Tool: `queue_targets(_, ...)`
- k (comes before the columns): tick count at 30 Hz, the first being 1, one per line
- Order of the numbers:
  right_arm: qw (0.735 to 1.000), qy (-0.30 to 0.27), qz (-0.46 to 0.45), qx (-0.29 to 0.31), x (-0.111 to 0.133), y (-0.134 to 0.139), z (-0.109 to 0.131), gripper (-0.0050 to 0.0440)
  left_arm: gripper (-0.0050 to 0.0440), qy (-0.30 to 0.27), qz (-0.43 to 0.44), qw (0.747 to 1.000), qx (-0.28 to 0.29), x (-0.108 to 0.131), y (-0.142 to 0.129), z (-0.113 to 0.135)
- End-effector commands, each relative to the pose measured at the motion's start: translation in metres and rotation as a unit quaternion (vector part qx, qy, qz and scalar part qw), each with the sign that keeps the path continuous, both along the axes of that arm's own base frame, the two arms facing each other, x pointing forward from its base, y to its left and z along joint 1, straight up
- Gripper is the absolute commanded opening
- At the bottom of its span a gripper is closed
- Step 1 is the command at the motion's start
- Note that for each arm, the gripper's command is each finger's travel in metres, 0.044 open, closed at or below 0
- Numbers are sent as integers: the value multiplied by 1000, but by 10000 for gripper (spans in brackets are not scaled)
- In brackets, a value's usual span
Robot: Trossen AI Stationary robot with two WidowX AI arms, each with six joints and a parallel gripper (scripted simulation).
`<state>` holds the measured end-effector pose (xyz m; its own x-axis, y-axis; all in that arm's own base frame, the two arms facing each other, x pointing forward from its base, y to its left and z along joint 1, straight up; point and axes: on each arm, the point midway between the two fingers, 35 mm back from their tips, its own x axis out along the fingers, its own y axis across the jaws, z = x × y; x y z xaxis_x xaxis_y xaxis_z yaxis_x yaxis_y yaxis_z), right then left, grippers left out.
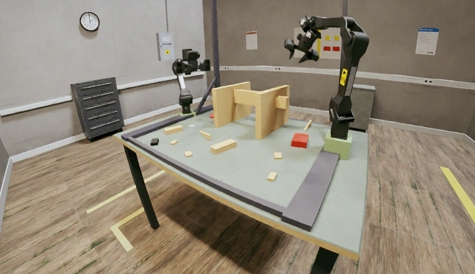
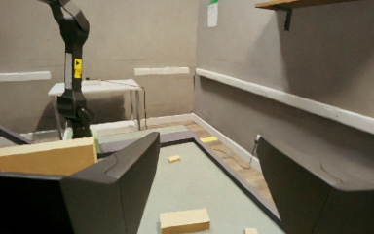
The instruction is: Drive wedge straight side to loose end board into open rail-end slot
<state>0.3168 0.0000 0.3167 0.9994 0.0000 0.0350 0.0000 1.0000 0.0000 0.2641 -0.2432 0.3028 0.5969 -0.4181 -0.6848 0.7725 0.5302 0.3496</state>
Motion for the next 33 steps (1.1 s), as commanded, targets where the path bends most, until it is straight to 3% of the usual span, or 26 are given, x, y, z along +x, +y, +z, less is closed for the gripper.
queue_targets(1,1000,-8,0,0,-1,0,6,266,266,-34,21,998,-55,4,14,29)
queue_targets(3,1000,-8,0,0,-1,0,6,266,266,-38,24,997,-61,5,15,32)
queue_targets(6,1000,-9,0,0,-1,0,7,266,266,-17,25,999,-40,12,9,10)
queue_targets(11,1000,-9,0,0,-1,0,7,266,266,-43,20,998,-52,5,12,33)
queue_targets(16,1000,0,11,-16,4,5,10,266,266,-29,16,999,-35,12,11,23)
queue_targets(23,992,66,55,-95,19,22,1,266,266,-9,-10,1000,18,26,22,6)
queue_targets(29,963,142,127,-191,32,45,-16,266,266,20,-49,996,75,41,40,-13)
queue_targets(33,952,159,148,-214,35,51,-20,266,266,29,-59,994,88,44,44,-18)
